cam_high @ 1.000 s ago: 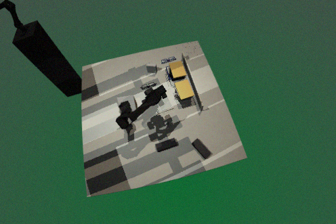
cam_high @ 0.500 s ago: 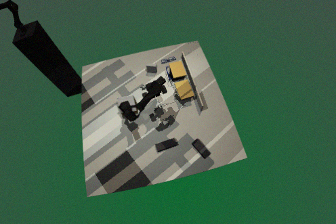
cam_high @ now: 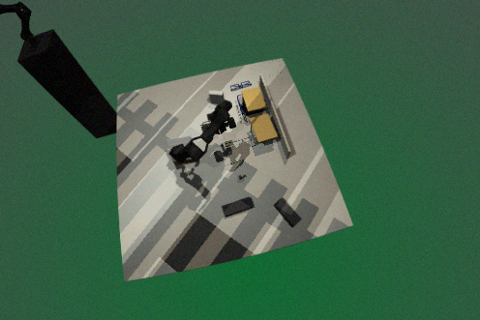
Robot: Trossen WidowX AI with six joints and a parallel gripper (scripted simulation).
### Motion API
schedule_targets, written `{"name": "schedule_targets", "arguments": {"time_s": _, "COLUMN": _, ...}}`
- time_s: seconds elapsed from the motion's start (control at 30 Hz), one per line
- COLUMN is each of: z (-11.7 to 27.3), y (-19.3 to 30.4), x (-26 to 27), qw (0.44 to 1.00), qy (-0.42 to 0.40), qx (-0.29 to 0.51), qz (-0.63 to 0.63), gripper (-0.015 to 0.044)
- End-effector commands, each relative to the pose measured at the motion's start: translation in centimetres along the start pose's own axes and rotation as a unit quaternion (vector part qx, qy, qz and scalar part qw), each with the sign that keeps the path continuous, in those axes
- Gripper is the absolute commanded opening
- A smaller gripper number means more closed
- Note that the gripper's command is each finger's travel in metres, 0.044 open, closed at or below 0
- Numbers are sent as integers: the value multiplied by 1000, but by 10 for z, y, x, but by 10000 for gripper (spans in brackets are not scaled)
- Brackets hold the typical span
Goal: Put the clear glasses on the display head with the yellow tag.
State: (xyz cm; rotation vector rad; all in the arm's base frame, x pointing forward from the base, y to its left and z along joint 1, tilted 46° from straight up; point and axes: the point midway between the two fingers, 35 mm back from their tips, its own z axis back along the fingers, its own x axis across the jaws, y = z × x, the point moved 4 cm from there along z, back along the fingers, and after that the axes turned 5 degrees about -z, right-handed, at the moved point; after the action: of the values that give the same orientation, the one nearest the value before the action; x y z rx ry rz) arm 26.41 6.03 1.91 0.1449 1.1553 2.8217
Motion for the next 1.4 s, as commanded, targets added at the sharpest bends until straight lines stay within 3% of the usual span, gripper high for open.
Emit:
{"name": "schedule_targets", "arguments": {"time_s": 0.0, "z": 0, "y": -6, "x": -2, "qw": 1000, "qy": 7, "qx": 7, "qz": -12, "gripper": 0}}
{"name": "schedule_targets", "arguments": {"time_s": 1.37, "z": -41, "y": -8, "x": -4, "qw": 1000, "qy": 8, "qx": 13, "qz": -12, "gripper": 0}}
